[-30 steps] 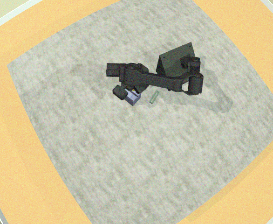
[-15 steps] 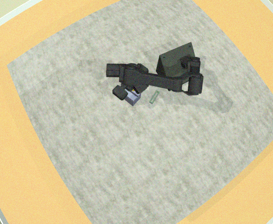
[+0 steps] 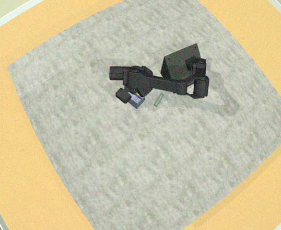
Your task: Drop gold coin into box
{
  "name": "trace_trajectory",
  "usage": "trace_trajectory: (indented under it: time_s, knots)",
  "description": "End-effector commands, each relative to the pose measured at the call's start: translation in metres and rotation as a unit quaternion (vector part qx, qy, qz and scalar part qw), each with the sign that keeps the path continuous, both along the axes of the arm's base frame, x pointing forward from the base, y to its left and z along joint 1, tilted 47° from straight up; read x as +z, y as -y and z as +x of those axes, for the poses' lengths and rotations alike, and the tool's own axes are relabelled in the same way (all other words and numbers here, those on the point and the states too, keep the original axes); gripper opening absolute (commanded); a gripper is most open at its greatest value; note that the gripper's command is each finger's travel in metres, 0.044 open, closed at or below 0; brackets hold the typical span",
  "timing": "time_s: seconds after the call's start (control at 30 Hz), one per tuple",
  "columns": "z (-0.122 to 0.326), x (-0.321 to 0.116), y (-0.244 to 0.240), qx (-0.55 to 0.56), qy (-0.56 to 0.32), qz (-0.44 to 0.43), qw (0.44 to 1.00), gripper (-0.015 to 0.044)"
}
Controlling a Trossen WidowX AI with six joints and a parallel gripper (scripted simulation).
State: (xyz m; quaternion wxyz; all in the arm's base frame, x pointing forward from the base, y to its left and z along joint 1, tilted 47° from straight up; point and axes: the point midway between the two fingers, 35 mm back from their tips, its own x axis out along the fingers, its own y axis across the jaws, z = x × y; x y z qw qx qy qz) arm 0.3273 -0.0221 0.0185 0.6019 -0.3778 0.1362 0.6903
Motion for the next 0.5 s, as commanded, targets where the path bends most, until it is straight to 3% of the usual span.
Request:
trace_trajectory:
  time_s: [0.0,0.47]
  knots:
    - [-0.0015,-0.0018,-0.0023,-0.002,-0.003,0.002,1.000,0.0000]
    - [-0.0010,-0.0059,-0.0063,-0.002,-0.003,0.002,1.000,0.0000]
